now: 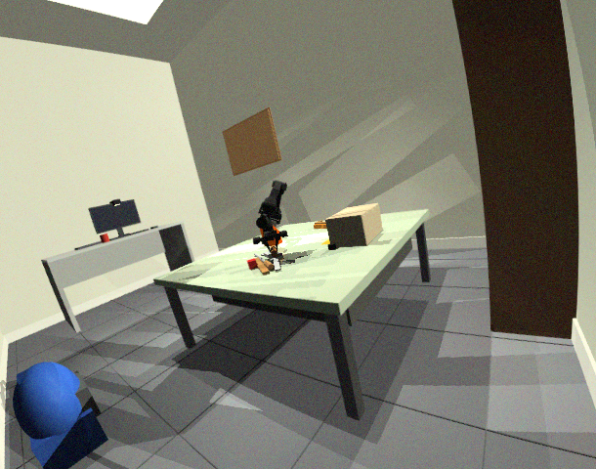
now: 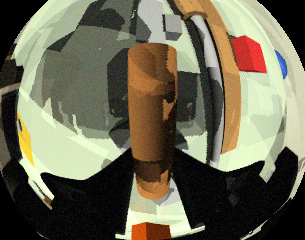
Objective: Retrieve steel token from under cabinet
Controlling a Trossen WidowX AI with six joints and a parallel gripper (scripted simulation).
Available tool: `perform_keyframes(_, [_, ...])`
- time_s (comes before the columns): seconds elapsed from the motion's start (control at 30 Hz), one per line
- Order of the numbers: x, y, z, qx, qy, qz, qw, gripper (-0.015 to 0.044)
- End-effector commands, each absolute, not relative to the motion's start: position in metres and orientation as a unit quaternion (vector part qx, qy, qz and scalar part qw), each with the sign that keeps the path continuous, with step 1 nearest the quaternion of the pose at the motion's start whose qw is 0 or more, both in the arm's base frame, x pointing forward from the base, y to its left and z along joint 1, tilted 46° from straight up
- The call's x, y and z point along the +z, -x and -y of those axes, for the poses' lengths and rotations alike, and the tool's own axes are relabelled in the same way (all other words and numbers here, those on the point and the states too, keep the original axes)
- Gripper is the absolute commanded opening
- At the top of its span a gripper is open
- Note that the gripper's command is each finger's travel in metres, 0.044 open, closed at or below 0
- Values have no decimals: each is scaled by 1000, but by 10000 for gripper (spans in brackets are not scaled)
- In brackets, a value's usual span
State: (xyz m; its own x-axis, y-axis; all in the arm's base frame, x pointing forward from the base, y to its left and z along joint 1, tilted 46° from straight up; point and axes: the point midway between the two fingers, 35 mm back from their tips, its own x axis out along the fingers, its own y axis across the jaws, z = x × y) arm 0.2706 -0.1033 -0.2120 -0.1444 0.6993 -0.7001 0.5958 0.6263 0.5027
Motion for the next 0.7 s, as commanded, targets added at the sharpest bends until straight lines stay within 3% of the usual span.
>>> perform_keyframes(0.0, [-214, -275, 111, 48, -428, -751, 501, 0])
perform_keyframes(0.67, [-216, -277, 113, 81, -404, -748, 520, 0])
